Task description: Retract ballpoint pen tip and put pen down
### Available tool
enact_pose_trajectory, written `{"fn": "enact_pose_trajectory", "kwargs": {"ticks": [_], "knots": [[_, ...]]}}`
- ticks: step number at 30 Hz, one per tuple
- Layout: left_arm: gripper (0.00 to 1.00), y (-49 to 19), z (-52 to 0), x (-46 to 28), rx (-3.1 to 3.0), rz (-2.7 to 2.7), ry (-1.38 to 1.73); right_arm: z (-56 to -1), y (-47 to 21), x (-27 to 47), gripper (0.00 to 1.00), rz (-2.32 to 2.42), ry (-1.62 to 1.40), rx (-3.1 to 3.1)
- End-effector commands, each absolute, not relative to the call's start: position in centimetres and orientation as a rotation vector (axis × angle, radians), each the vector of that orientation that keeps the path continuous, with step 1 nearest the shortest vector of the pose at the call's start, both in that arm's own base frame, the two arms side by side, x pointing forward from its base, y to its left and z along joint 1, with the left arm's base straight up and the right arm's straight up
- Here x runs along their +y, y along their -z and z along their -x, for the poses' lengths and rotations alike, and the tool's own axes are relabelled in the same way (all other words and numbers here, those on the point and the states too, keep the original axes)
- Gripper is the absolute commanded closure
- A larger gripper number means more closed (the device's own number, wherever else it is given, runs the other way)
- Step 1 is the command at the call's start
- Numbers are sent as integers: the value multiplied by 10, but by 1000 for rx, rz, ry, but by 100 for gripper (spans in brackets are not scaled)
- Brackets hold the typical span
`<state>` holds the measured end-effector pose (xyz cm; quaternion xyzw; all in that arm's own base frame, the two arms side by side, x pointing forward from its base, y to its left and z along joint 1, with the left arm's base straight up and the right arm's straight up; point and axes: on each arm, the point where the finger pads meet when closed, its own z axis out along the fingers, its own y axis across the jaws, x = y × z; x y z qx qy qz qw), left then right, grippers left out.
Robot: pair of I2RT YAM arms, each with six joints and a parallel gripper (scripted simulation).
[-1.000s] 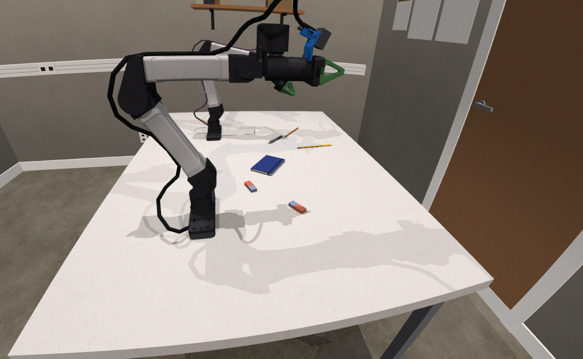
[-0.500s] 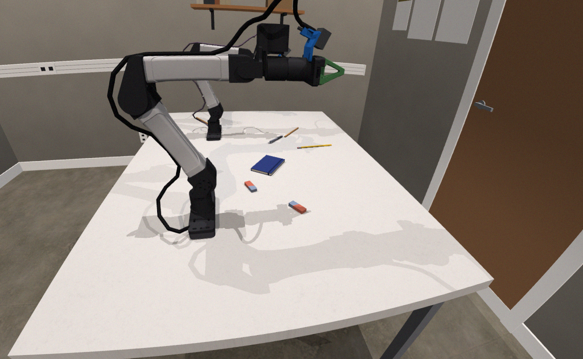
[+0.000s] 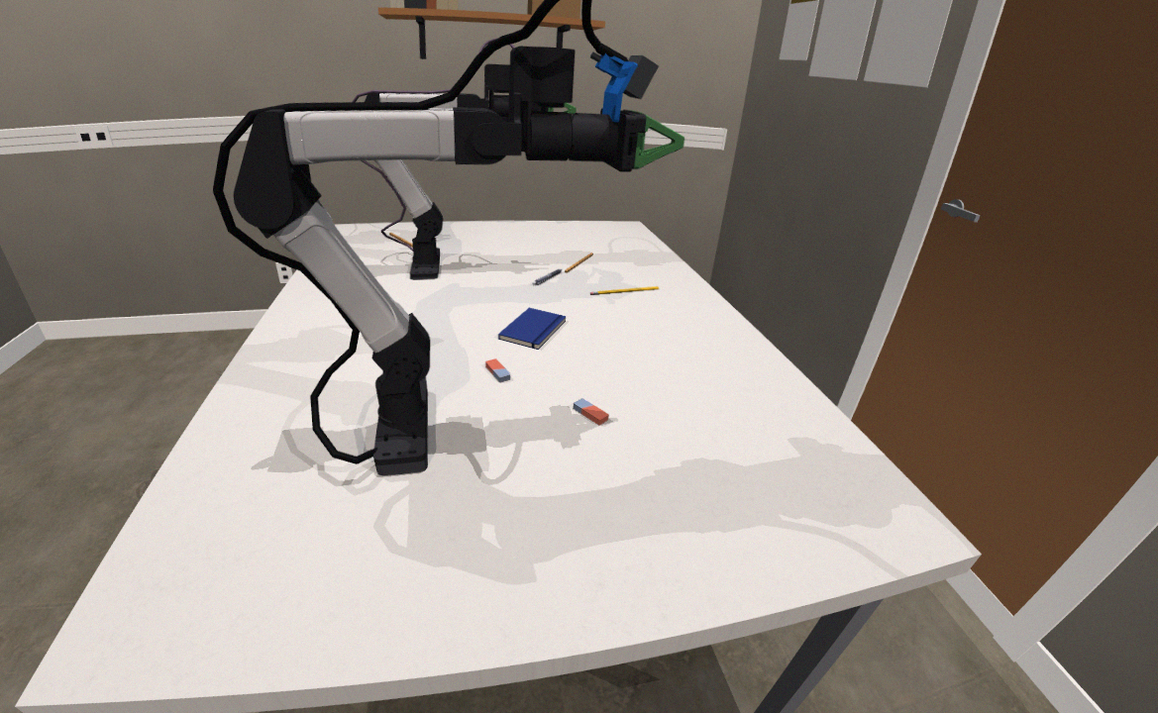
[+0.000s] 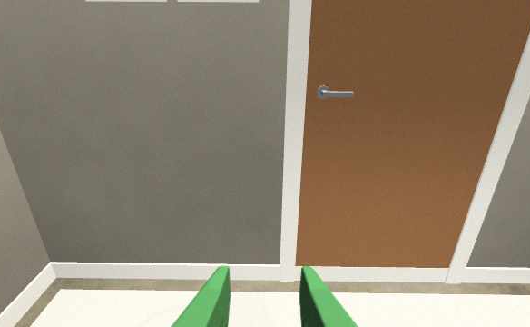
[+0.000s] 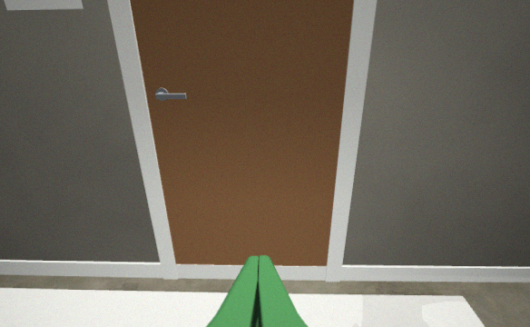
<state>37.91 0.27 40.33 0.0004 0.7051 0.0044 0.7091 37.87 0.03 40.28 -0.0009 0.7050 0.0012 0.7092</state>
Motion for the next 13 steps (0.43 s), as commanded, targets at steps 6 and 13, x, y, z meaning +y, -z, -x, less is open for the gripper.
{"fn": "enact_pose_trajectory", "kwargs": {"ticks": [6, 13], "knots": [[74, -437, -368, -4, 1474, -6, 28, -379, -409, 2, 99, -1, -12, 1555], [74, -432, -373, -3, 1489, -1, 23, -379, -409, 2, 99, -1, -12, 1555]]}}
